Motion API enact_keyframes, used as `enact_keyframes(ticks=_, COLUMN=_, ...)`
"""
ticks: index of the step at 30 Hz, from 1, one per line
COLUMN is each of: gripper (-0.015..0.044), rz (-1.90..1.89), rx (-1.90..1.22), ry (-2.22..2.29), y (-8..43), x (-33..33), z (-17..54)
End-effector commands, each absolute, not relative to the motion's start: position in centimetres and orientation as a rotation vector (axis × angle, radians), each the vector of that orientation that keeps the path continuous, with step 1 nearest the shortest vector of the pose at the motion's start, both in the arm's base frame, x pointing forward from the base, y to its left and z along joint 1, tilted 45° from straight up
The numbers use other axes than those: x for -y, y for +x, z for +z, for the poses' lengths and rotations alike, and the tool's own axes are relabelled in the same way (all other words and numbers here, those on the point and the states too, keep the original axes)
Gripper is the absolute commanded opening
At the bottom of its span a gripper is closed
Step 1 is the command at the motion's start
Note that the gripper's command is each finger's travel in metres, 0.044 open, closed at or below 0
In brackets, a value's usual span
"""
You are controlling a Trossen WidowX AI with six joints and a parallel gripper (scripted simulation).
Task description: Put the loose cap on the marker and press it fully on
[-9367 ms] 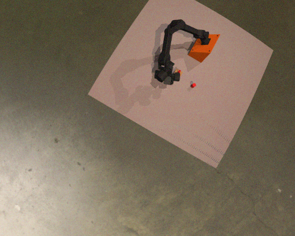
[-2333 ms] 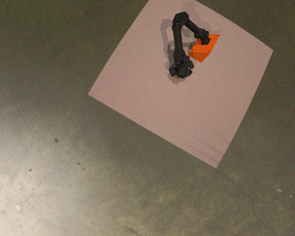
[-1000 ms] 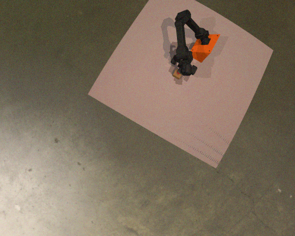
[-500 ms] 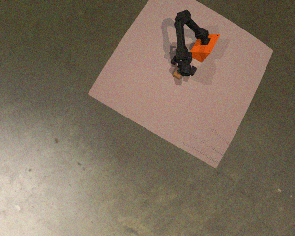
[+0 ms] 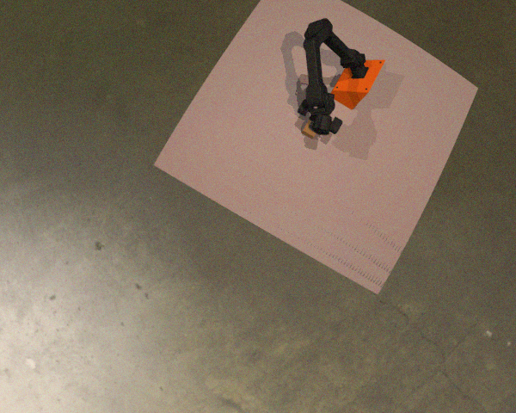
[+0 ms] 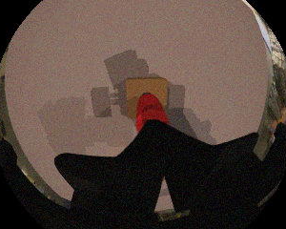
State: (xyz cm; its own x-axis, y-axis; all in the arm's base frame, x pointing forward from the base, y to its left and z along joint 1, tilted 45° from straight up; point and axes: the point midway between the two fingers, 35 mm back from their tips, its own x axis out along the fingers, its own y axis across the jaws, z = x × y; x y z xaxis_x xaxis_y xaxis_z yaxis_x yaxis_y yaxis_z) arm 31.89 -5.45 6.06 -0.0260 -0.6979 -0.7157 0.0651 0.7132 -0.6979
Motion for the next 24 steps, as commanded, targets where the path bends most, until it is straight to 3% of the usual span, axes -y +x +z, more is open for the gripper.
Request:
enact_keyframes(ticks=1, gripper=0.0000, rz=-0.661, rx=-1.485, ry=-0.556, y=31.8, x=5.9, z=5.7)
enact_keyframes(ticks=12, gripper=0.0000, rz=-0.657, rx=-1.478, ry=-0.550, y=32.1, x=5.6, z=5.8)
enact_keyframes(ticks=22, gripper=0.0000, rz=-0.654, rx=-1.479, ry=-0.548, y=32.3, x=-0.6, z=12.0)
enact_keyframes(ticks=24, gripper=0.0053, rz=-0.654, rx=-1.479, ry=-0.548, y=32.3, x=-0.6, z=12.0)
